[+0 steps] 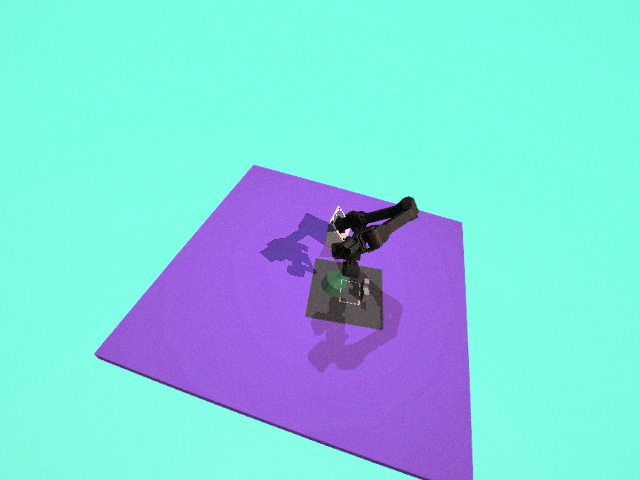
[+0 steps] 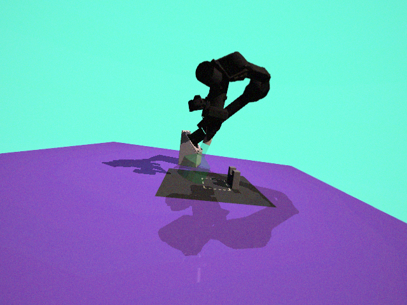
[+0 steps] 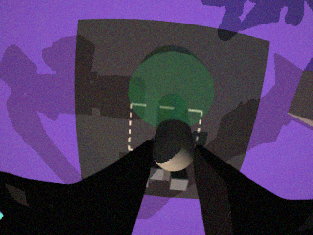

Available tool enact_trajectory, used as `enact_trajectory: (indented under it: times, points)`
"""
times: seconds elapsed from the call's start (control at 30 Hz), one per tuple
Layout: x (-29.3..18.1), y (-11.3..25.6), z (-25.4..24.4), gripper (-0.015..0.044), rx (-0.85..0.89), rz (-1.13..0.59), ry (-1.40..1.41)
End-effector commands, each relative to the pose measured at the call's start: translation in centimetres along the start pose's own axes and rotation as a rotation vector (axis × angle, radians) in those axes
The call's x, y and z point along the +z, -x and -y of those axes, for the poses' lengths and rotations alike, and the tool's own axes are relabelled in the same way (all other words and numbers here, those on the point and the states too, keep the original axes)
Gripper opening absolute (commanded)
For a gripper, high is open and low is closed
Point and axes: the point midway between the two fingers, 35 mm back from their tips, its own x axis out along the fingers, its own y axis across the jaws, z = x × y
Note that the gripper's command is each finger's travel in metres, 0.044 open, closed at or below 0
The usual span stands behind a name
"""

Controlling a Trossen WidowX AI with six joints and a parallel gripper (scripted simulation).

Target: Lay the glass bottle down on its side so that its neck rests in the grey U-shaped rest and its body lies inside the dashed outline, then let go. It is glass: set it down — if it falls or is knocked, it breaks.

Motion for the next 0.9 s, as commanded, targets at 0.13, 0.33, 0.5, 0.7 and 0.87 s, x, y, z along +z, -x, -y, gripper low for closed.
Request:
enact_trajectory:
  times: [0.13,0.33,0.5,0.7,0.87]
  points:
    - [-1.4,0.1,0.0,0.0106,0.0,0.0,0.0]
    - [-2.0,0.0,0.0,0.0106,-0.001,0.011,0.0]
    - [-2.6,0.0,-0.1,0.0106,-0.002,0.02,0.0]
    - [-3.3,0.0,-0.1,0.0106,-0.004,0.03,-0.002]
    - [-3.9,-0.1,-0.1,0.0106,-0.005,0.039,-0.004]
